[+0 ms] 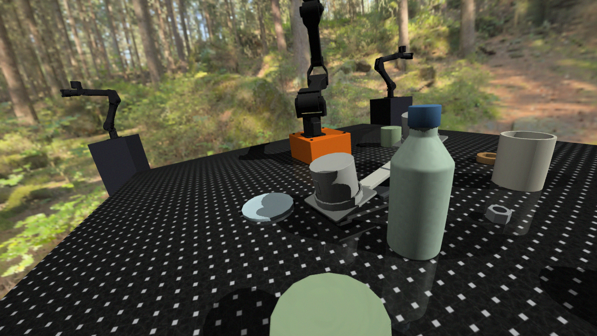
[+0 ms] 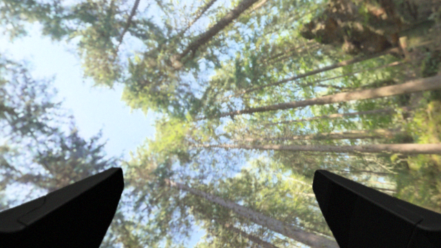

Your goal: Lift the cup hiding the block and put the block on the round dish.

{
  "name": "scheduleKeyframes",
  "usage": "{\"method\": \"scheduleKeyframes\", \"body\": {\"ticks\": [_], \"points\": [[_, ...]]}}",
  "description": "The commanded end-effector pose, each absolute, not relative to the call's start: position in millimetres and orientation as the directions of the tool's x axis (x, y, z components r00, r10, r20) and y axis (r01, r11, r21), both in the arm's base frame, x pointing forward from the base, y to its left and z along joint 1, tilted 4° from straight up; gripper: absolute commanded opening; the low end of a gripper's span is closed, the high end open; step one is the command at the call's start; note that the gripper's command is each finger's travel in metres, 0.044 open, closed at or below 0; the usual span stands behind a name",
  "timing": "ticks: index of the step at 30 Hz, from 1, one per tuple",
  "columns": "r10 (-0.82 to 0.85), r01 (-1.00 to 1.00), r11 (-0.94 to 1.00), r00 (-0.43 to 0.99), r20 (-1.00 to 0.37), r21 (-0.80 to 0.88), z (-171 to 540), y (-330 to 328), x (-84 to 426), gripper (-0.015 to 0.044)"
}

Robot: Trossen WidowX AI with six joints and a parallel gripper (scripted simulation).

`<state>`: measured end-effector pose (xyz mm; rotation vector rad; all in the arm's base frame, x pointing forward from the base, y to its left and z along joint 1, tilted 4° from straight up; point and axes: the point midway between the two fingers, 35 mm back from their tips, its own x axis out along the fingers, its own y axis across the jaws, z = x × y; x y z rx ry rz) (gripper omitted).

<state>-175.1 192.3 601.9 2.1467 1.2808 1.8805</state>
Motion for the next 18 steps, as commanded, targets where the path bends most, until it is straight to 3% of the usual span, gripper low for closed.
{"method": "scheduleKeyframes", "body": {"ticks": [1,18], "points": [[0.520,0.652,-0.649,0.004,0.854,0.392,609.7,174.2,-152.7,0.0440],[0.341,0.878,-0.467,0.284,0.896,-0.100,615.3,112.1,-63.4,0.0440]]}}
